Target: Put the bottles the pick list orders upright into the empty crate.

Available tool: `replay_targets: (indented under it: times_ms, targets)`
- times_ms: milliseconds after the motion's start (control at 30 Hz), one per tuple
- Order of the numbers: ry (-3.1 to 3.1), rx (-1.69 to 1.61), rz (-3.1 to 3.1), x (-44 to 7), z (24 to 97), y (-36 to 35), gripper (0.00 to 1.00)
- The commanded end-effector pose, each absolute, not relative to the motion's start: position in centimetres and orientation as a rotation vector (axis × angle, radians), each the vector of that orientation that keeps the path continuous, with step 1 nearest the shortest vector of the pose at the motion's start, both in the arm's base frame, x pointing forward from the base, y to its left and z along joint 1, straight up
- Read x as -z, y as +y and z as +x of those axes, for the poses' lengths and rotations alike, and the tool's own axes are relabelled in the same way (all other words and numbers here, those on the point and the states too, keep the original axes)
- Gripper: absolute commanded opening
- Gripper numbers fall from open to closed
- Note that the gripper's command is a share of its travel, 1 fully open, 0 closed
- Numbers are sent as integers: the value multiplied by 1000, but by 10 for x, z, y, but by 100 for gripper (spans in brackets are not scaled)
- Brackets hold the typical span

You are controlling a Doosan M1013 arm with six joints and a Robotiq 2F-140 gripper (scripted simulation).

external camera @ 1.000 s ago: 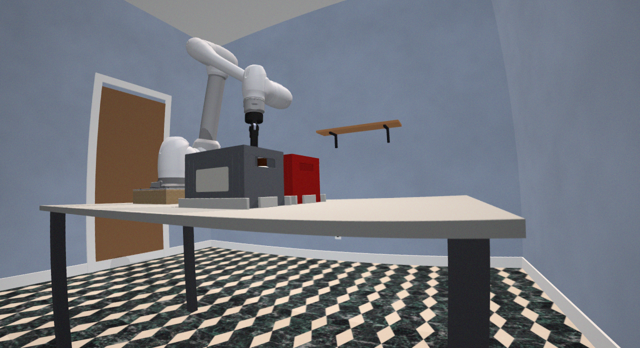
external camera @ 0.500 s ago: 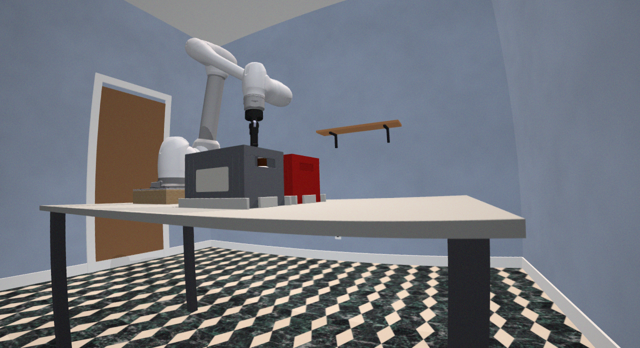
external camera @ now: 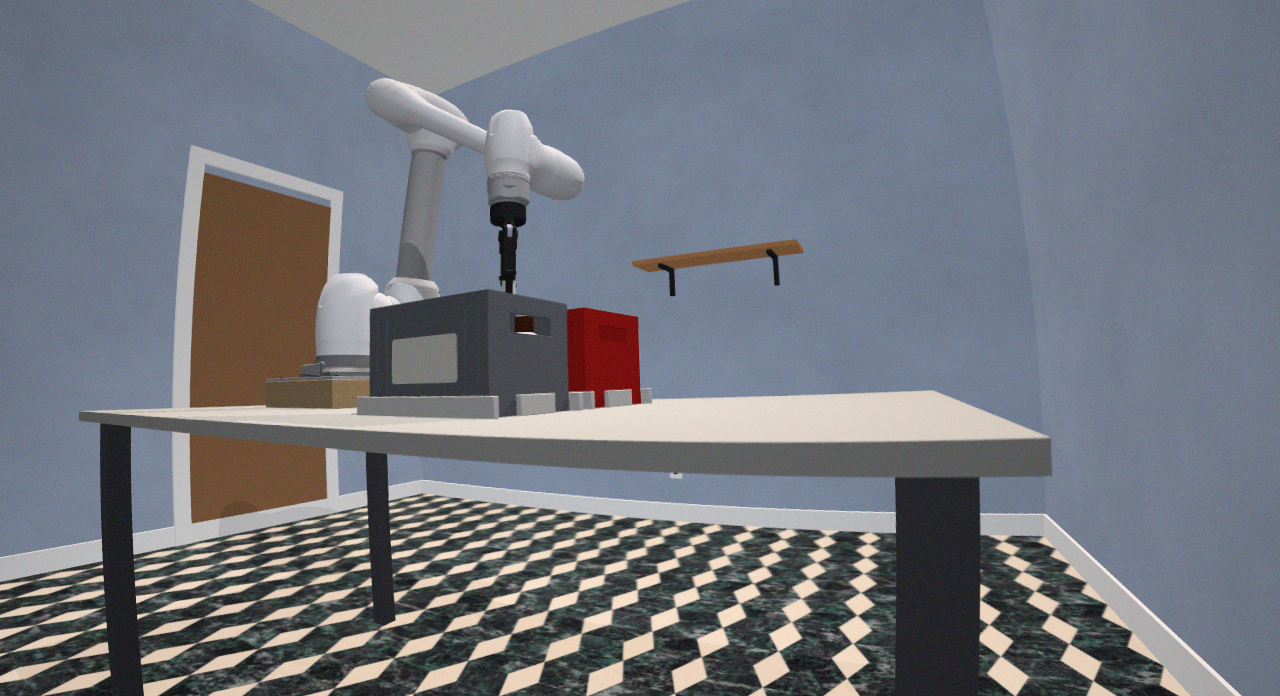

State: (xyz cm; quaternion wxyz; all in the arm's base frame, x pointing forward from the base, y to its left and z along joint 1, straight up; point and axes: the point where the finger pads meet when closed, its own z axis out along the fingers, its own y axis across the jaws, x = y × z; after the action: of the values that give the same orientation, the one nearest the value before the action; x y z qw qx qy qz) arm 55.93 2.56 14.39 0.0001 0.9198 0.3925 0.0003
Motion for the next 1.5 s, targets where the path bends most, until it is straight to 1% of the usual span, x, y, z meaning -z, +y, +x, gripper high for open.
replay_targets:
  times_ms: [0,433,1467]
  targets:
    - [1233,-1,2889,-154,559,26,38]
    - [1233,-1,2889,-183,559,26,38]
    - [1233,-1,2889,-183,559,26,38]
